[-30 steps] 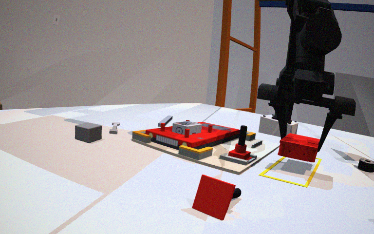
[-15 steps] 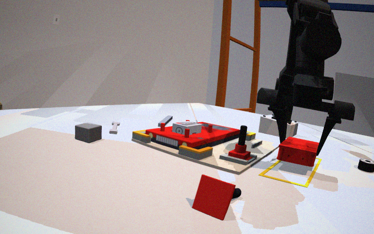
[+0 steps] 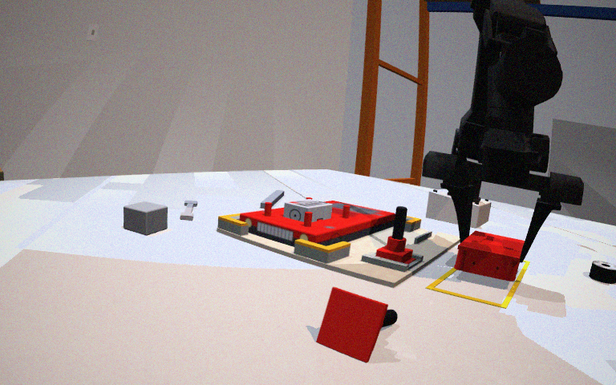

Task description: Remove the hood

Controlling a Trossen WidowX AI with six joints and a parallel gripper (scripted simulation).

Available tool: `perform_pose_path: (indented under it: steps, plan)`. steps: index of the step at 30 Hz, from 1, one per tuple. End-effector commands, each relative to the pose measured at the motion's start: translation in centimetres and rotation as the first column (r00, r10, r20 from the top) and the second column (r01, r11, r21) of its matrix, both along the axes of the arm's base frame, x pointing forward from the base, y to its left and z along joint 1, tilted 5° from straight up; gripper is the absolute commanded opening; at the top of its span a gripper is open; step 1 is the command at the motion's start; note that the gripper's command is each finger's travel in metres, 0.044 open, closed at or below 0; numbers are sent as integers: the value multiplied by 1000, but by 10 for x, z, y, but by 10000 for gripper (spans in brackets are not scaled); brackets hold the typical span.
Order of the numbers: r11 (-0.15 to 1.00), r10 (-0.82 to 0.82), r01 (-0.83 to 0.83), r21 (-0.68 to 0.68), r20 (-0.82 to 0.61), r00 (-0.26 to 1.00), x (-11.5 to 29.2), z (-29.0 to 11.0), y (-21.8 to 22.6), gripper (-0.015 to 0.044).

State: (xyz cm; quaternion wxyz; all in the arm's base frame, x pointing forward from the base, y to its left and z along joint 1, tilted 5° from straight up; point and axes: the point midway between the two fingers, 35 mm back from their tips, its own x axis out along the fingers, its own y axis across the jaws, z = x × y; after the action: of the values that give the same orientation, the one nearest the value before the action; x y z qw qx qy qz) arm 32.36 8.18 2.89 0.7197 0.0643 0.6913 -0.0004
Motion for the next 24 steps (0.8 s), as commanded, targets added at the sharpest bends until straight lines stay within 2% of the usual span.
perform_pose_path:
  steps: [1, 17, 24]
  plan:
    - [1000, -3, 3, 1, -3, 1000, 0, -3, 0, 0]
    - [1000, -3, 3, 2, -3, 1000, 0, -11, 1, 0]
    - [1000, 0, 0, 0, 0, 1000, 0, -8, 1, 184]
